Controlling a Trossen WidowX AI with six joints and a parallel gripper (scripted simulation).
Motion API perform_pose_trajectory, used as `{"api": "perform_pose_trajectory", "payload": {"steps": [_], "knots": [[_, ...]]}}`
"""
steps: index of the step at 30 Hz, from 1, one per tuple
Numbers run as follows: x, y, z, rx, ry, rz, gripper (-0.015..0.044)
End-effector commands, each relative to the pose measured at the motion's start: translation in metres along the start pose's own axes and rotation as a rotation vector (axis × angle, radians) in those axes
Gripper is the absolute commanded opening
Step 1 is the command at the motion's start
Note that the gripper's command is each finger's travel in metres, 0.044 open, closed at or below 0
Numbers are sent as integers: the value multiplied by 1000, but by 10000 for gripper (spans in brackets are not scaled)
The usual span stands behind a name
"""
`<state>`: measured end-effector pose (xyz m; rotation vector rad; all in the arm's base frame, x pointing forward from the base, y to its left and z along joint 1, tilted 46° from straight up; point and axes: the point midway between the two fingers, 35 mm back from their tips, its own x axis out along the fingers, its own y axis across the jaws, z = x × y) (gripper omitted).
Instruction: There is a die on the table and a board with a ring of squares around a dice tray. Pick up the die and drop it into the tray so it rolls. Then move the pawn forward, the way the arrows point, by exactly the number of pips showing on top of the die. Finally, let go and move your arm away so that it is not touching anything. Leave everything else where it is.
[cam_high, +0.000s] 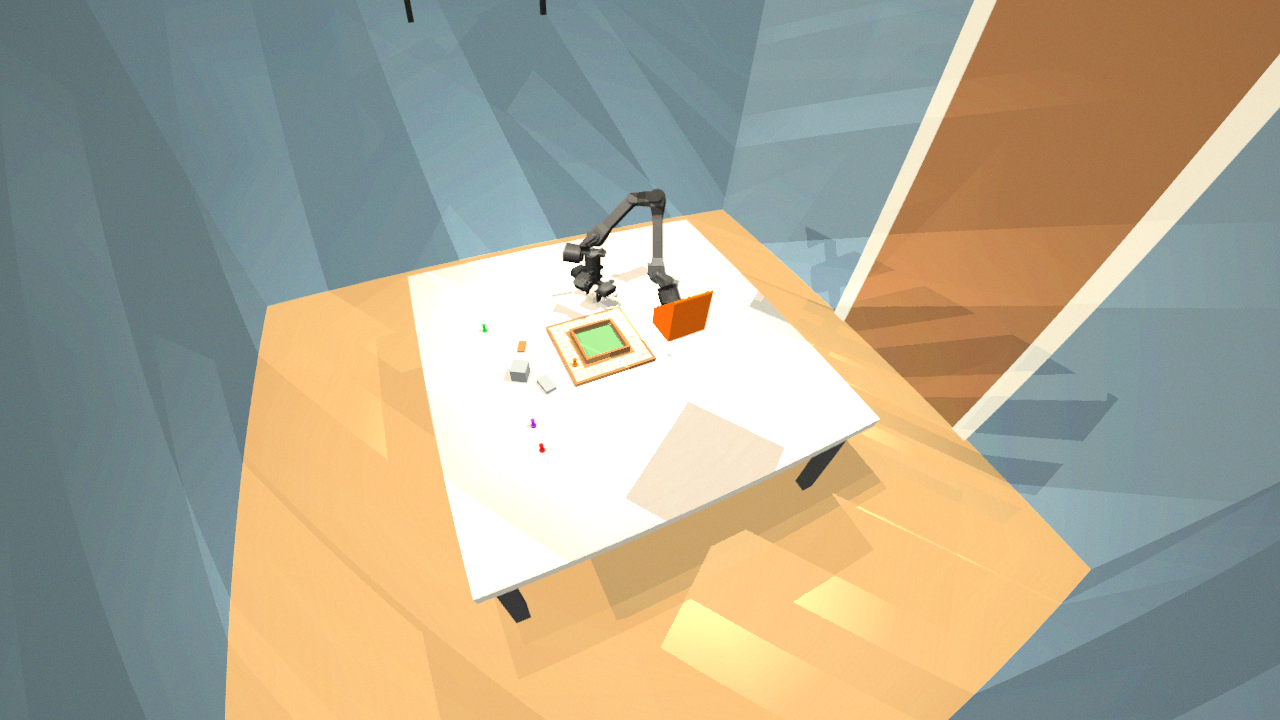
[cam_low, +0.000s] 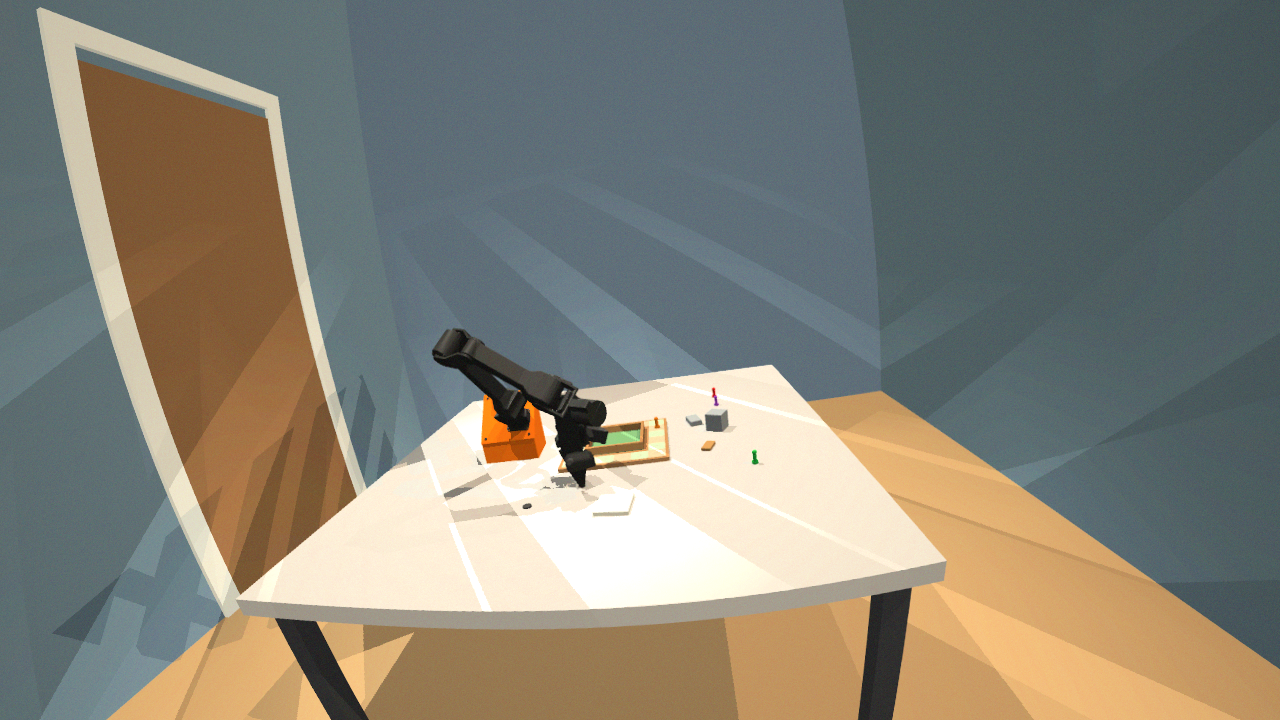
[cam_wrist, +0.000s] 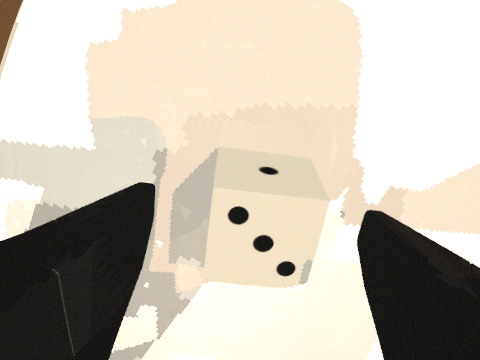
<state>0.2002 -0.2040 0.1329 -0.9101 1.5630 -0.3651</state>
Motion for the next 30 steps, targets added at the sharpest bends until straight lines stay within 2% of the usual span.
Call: {"api": "perform_pose_trajectory", "payload": {"steps": [1,5,12,15,30], "knots": [[2,1,0,-4,-2,2,222],[2,1,0,-4,-2,2,118],[2,1,0,-4,-2,2,71],[-1,1,1,-3,-3,4,0],[-70,9,11,0,-8,30,0]]}}
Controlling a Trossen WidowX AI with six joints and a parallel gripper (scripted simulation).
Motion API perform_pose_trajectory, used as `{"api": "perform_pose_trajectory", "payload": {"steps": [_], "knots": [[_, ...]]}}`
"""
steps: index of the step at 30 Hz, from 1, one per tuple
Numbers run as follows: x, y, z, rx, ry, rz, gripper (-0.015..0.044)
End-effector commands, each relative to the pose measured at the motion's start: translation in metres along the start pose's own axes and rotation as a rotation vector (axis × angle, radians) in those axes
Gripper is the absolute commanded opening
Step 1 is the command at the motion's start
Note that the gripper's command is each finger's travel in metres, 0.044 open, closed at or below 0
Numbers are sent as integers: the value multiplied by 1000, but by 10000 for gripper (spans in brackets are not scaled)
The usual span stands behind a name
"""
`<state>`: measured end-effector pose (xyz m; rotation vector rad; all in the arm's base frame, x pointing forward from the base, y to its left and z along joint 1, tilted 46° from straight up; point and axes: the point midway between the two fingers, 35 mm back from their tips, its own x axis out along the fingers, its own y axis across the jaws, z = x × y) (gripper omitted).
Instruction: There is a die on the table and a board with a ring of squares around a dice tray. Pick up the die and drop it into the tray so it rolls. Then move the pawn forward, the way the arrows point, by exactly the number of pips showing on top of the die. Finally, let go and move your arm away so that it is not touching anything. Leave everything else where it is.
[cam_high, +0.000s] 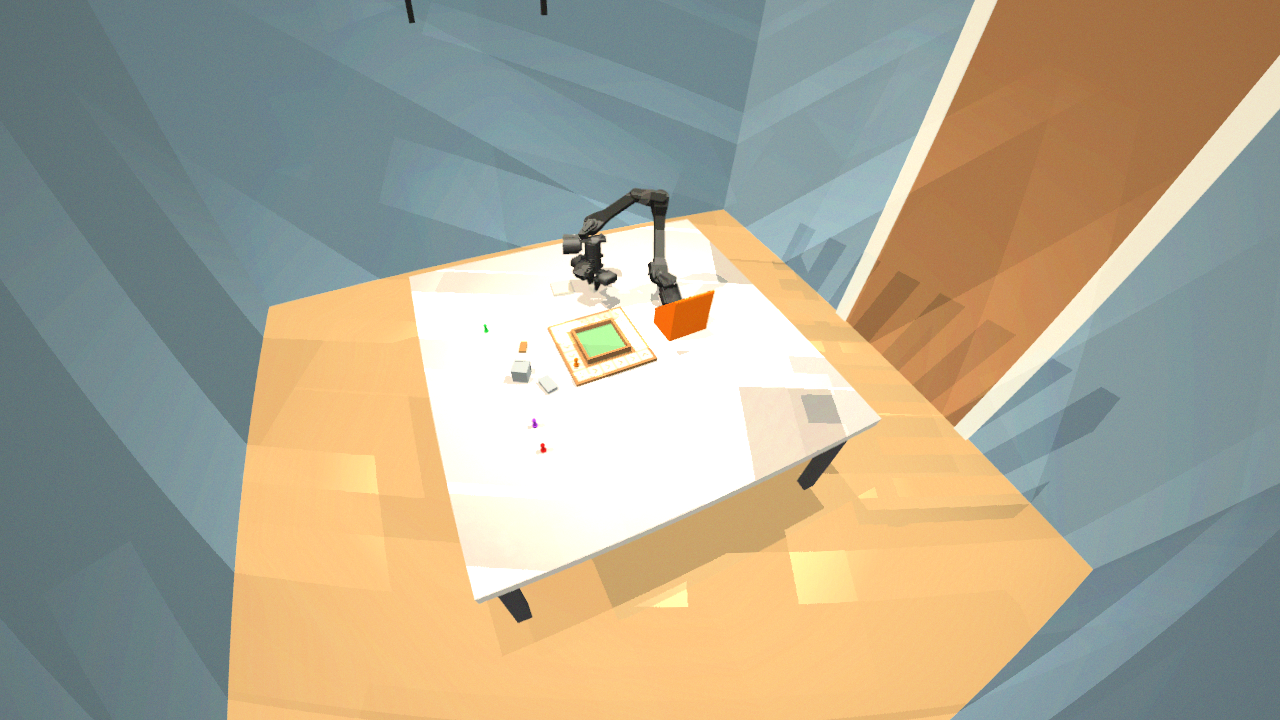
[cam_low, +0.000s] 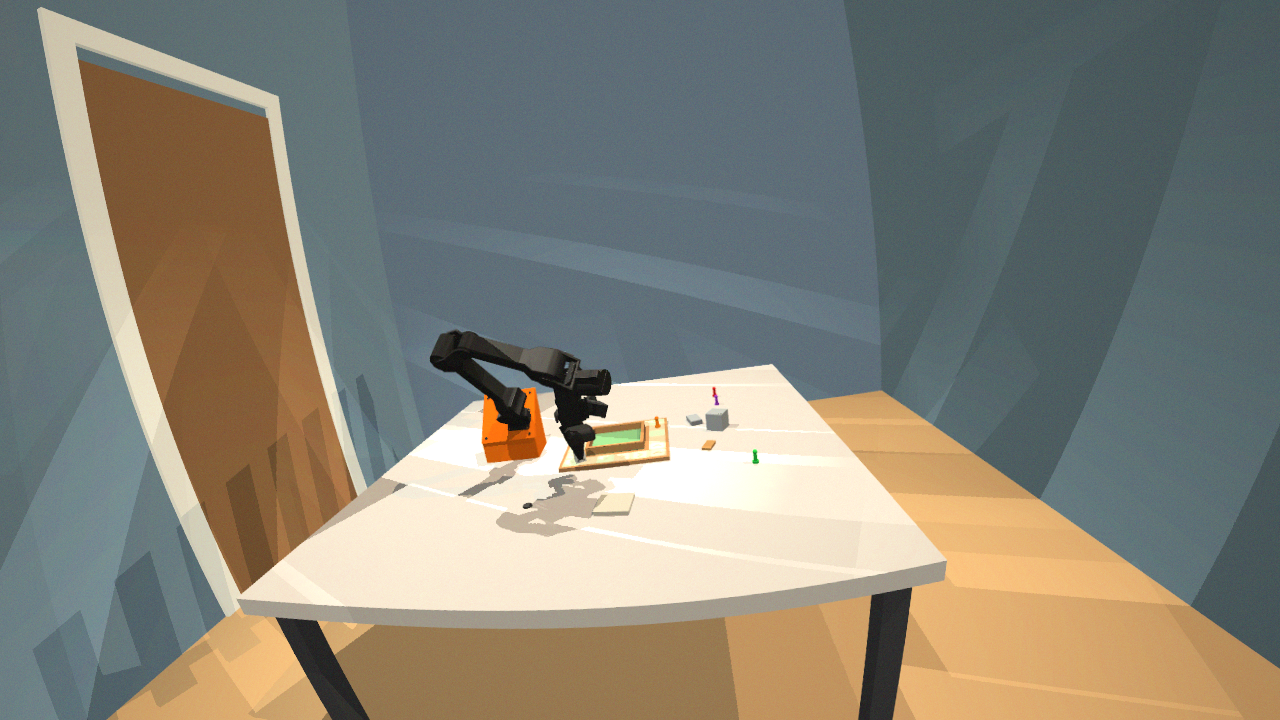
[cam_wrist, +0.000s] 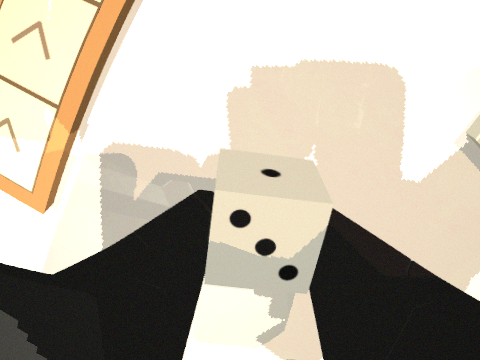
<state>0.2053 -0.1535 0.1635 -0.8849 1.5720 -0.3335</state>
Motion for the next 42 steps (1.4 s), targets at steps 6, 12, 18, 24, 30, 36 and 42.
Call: {"api": "perform_pose_trajectory", "payload": {"steps": [6,12,18,24,30,36,42], "knots": [[-41,3,-4,2,2,-13,0],[-62,4,-9,-1,3,-26,0],[-58,15,14,-131,-1,-18,0],[-51,35,43,-304,-5,-10,0],[-45,58,70,-478,-8,-5,0],[-39,84,93,-651,-8,-4,0],[-33,113,112,-823,-6,-6,0]]}}
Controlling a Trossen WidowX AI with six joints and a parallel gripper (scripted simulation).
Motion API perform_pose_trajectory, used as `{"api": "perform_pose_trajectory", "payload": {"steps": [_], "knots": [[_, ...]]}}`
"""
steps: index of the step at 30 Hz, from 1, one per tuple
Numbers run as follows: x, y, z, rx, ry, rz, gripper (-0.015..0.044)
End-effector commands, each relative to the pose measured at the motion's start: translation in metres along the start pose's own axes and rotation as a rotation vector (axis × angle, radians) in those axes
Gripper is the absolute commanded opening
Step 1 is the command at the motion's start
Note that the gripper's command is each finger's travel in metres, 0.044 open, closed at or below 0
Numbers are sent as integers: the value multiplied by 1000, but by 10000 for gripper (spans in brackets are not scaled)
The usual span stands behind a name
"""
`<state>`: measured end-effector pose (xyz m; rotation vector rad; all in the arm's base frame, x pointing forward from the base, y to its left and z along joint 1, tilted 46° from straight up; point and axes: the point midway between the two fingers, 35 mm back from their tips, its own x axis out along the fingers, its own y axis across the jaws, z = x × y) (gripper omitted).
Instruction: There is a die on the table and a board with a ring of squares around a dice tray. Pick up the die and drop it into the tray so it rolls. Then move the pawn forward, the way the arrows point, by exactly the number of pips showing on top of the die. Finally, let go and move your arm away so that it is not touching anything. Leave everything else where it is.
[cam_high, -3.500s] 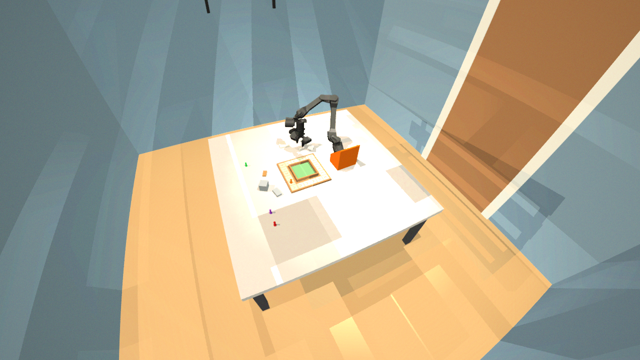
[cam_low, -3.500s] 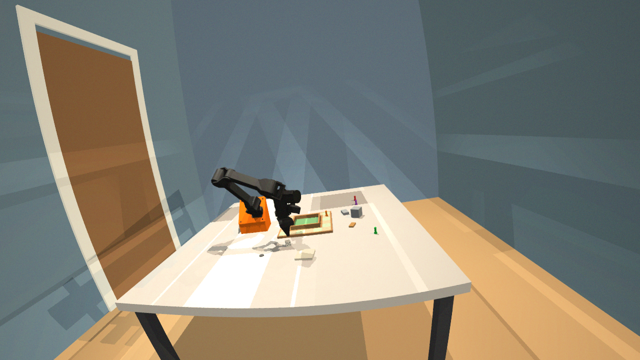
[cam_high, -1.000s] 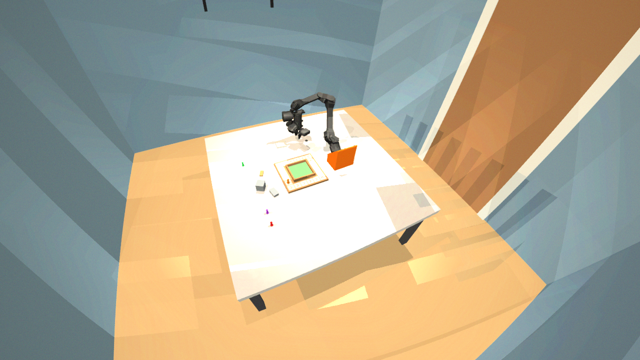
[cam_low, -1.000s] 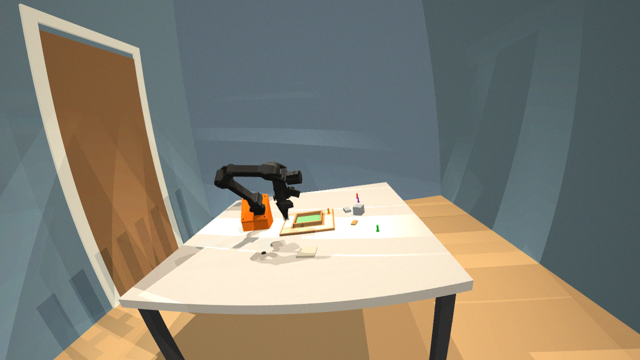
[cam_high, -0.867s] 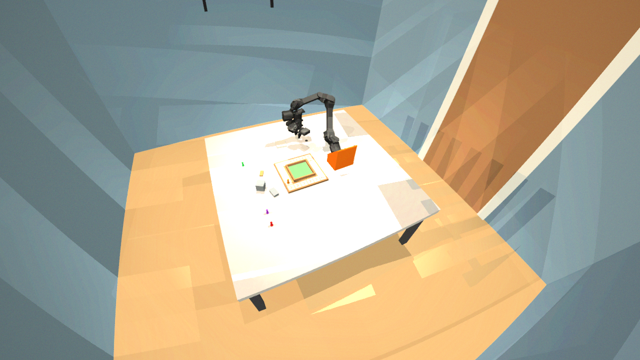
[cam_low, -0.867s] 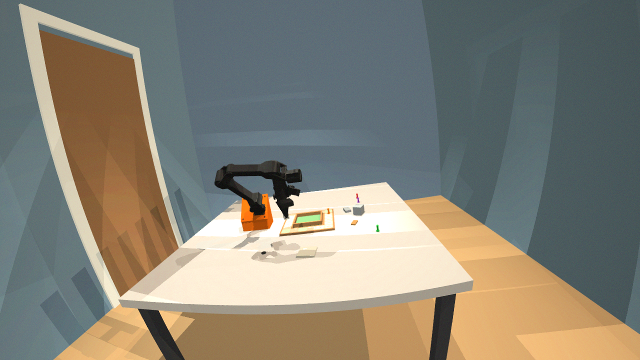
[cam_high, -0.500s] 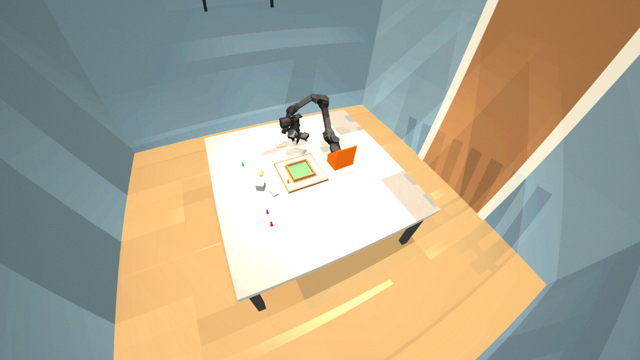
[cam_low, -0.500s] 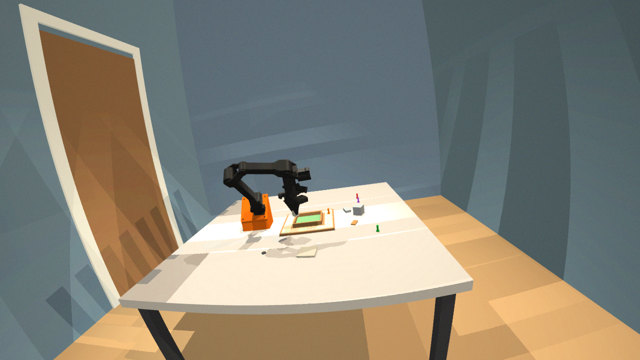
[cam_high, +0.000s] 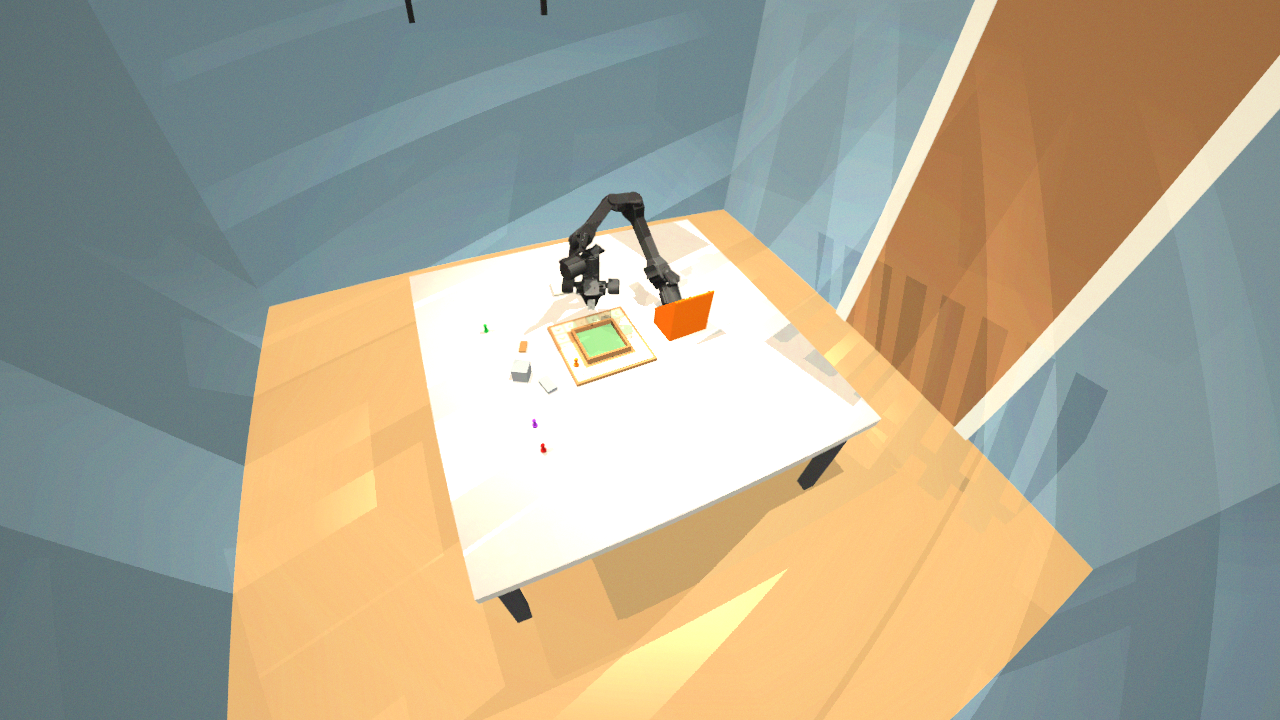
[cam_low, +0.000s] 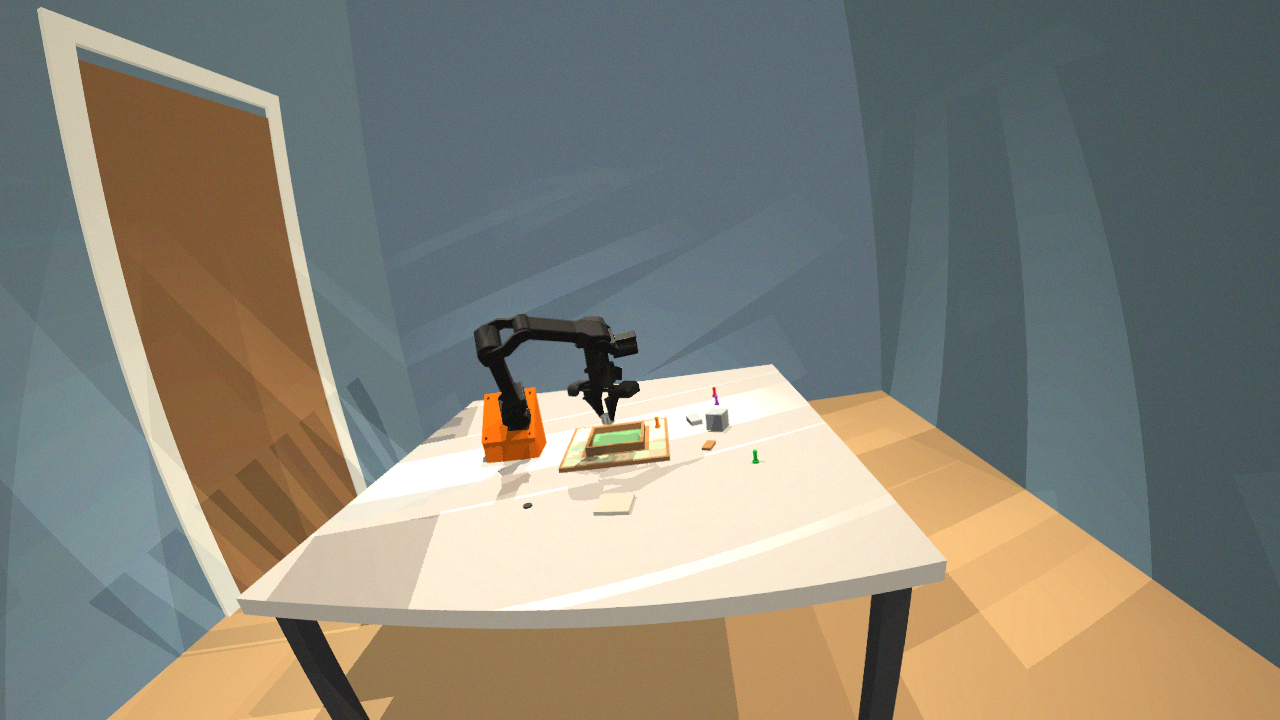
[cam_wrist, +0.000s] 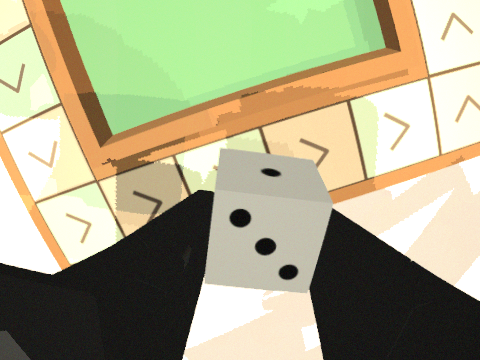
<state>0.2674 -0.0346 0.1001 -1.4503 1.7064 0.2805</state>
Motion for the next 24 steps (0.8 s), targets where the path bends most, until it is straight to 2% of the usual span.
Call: {"api": "perform_pose_trajectory", "payload": {"steps": [1,12,17,24], "knots": [[4,7,20,-106,0,1,0],[18,34,75,-415,15,-3,0],[19,36,78,-434,12,0,0],[28,43,76,-434,-162,126,0]]}}
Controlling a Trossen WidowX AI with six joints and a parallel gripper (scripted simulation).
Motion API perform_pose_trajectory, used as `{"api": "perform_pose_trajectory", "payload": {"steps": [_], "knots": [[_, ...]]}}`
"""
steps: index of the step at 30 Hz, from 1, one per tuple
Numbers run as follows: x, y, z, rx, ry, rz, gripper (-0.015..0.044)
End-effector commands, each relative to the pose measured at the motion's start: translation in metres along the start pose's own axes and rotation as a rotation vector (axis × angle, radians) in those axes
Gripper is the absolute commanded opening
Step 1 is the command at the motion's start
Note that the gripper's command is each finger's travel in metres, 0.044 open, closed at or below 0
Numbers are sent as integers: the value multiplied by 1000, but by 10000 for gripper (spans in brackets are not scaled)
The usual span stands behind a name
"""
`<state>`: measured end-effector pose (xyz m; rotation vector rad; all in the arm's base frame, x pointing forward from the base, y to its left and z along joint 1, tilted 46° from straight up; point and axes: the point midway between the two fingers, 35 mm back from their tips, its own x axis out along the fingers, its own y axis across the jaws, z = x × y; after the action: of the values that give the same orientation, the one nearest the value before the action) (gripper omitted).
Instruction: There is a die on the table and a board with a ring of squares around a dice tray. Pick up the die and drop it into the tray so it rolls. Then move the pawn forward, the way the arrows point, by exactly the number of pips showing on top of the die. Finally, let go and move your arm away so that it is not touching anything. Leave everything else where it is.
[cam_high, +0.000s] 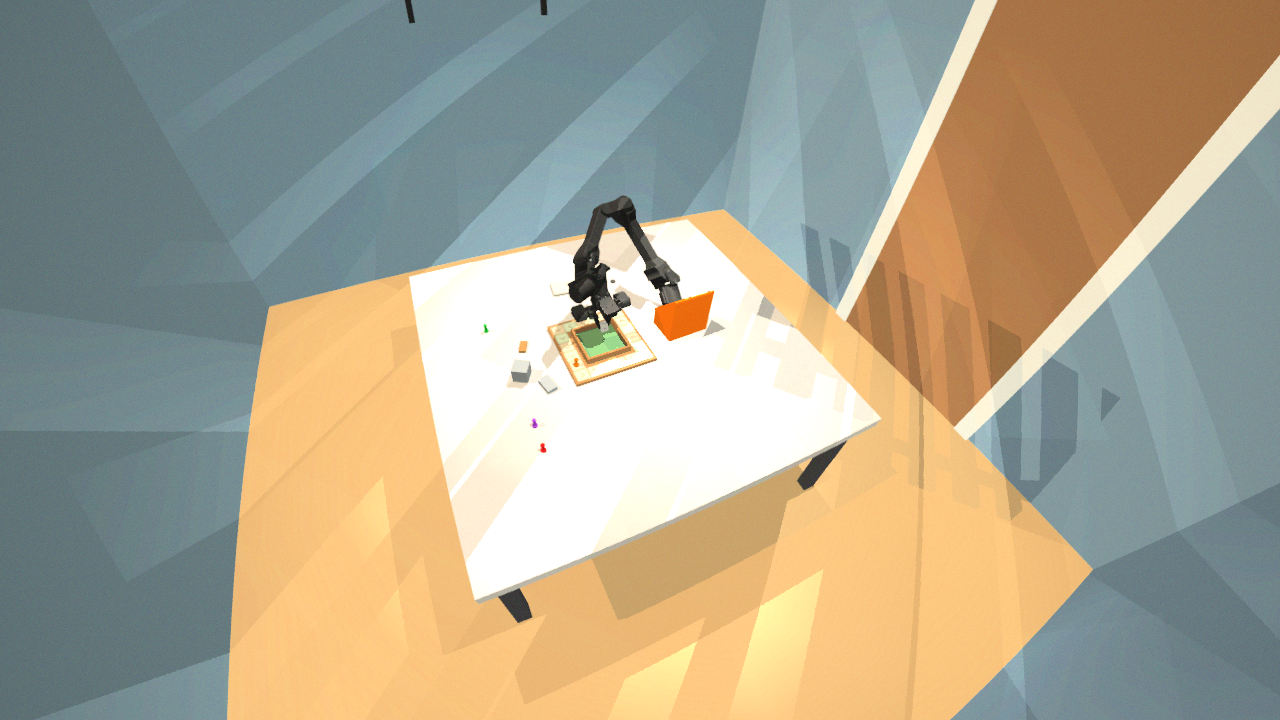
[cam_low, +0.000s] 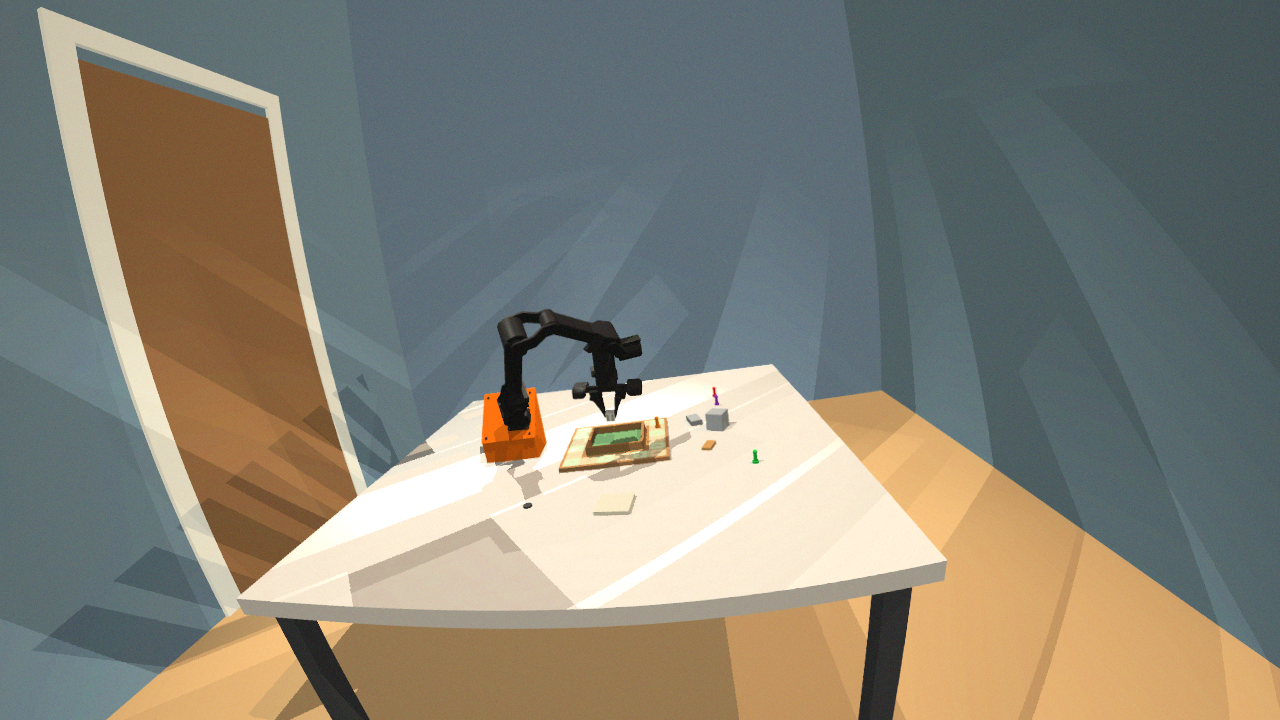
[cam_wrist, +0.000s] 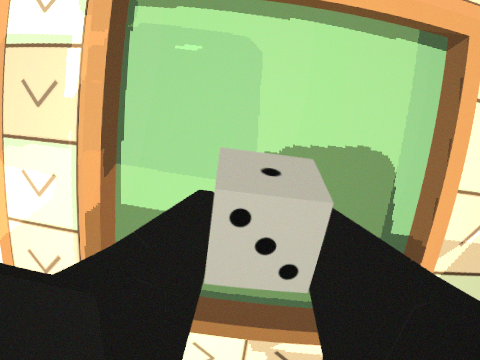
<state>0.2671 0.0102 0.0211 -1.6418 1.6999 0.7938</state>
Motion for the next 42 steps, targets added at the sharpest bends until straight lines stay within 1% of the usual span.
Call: {"api": "perform_pose_trajectory", "payload": {"steps": [1,10,20,23,25,27,29,42], "knots": [[3,3,0,-2,-107,34,0],[9,7,2,-11,-401,55,0],[10,7,1,-24,-704,-48,0],[8,6,0,-25,-722,-59,0],[-4,2,-6,-25,-722,-59,0],[-25,-3,-17,-25,-723,-60,0],[-33,-5,-22,-25,-723,-60,0],[-31,-4,-22,-25,-719,-68,0]]}}
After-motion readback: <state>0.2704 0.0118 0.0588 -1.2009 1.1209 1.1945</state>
